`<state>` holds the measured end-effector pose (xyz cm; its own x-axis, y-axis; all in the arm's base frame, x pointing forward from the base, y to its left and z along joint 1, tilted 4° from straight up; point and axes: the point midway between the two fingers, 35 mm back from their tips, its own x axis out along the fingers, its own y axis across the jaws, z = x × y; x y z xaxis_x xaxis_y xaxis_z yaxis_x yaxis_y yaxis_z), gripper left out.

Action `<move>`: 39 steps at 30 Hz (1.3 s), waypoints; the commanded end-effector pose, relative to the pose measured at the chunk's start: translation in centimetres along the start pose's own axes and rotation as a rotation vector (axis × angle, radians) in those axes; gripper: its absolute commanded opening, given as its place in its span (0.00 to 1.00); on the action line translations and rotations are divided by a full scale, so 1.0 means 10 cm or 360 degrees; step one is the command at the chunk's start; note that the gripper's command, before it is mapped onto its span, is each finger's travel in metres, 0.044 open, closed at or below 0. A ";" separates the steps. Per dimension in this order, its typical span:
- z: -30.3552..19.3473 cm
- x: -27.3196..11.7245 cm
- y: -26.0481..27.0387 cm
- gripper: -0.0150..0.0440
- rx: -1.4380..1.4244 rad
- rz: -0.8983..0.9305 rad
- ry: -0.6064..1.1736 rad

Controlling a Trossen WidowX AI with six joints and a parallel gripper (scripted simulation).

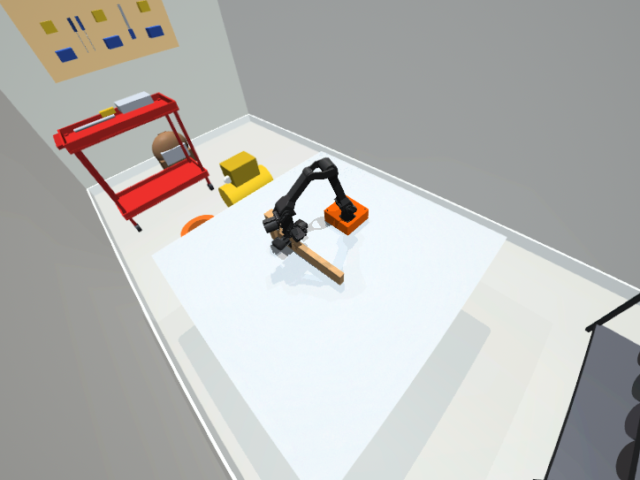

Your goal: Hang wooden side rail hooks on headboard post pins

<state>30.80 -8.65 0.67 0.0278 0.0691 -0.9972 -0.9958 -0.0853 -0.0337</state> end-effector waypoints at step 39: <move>-0.06 -0.03 -0.02 0.25 -0.0004 -0.0005 0.0005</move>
<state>30.69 -9.04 0.64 0.0224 0.0710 -0.9972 -0.9962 -0.0825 -0.0283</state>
